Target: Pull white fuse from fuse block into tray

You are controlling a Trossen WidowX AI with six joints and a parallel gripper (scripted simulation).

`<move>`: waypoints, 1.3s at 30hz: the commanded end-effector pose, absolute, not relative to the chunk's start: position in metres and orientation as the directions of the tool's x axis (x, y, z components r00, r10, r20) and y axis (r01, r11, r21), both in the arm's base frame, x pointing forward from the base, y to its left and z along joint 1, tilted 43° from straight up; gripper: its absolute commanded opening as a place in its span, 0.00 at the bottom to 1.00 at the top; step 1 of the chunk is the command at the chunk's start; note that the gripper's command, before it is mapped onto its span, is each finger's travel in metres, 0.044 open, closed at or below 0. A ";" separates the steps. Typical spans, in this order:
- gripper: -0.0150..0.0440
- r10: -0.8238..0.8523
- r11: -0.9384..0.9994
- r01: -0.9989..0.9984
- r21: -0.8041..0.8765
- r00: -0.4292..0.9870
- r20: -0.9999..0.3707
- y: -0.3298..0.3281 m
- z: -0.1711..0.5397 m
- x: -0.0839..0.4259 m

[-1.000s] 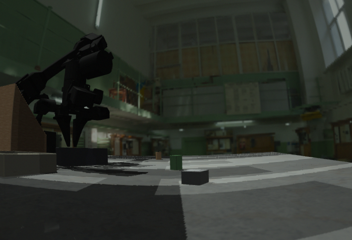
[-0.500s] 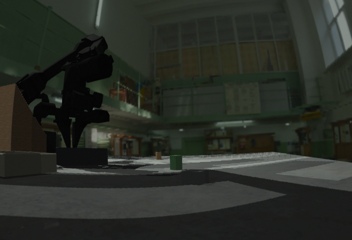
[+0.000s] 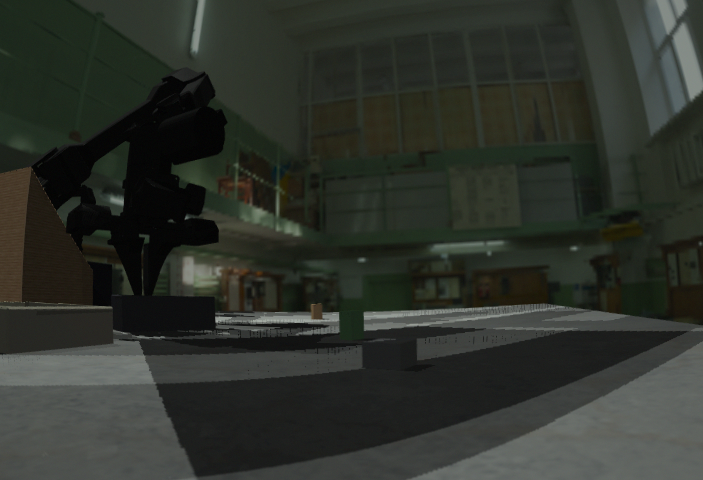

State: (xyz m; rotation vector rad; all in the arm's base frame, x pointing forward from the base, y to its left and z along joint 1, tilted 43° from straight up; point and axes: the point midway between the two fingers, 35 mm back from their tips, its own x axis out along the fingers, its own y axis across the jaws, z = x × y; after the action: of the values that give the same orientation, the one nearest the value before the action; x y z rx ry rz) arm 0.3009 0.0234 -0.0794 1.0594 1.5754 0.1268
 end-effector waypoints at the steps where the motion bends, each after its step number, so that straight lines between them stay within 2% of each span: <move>1: 0.25 0.674 0.584 0.547 0.600 0.085 -0.734 0.022 -0.078 0.301; 39: 0.25 0.674 0.582 0.548 0.600 0.087 -0.734 0.009 -0.064 0.300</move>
State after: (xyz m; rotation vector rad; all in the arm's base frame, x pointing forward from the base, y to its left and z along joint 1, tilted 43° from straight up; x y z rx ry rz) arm 0.3001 0.0108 -0.0657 1.0667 1.5749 0.1254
